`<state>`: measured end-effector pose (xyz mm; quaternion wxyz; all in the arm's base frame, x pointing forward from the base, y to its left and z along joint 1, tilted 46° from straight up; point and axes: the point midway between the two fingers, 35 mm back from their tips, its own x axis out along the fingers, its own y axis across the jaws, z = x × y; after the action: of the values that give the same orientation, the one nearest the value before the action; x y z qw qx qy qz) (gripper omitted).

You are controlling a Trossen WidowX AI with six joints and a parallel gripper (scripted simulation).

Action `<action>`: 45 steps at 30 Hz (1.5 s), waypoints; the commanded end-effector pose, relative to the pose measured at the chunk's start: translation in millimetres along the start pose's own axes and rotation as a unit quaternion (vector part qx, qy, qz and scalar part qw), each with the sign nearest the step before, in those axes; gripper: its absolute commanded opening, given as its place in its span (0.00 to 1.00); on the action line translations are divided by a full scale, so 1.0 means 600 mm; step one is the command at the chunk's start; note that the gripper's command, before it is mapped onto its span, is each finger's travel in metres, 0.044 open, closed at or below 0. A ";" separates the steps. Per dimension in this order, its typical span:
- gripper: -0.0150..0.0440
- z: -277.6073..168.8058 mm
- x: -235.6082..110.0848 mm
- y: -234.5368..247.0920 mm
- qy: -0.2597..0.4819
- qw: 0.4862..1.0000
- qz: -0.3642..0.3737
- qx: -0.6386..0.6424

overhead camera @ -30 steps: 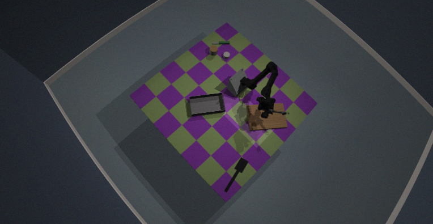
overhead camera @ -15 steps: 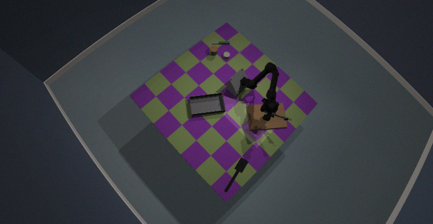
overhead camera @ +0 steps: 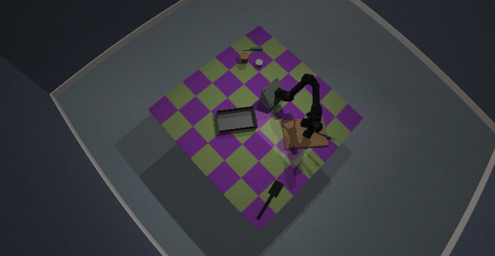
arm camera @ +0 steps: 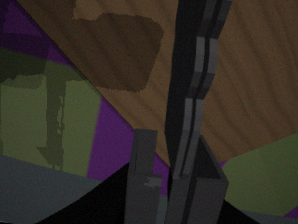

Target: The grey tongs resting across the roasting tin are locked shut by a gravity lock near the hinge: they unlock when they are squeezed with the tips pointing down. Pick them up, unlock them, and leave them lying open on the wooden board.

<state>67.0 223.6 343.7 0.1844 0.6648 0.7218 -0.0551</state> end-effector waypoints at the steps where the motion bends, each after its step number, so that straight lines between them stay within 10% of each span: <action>1: 0.00 0.002 -0.005 -0.008 -0.048 0.999 -0.002 -0.020; 15: 0.00 0.026 -0.041 -0.040 -0.192 0.977 -0.028 -0.084; 45: 0.00 0.041 0.002 -0.032 -0.194 0.977 -0.029 -0.084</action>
<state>51.4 209.0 323.1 0.3740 0.6027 0.6940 -0.1233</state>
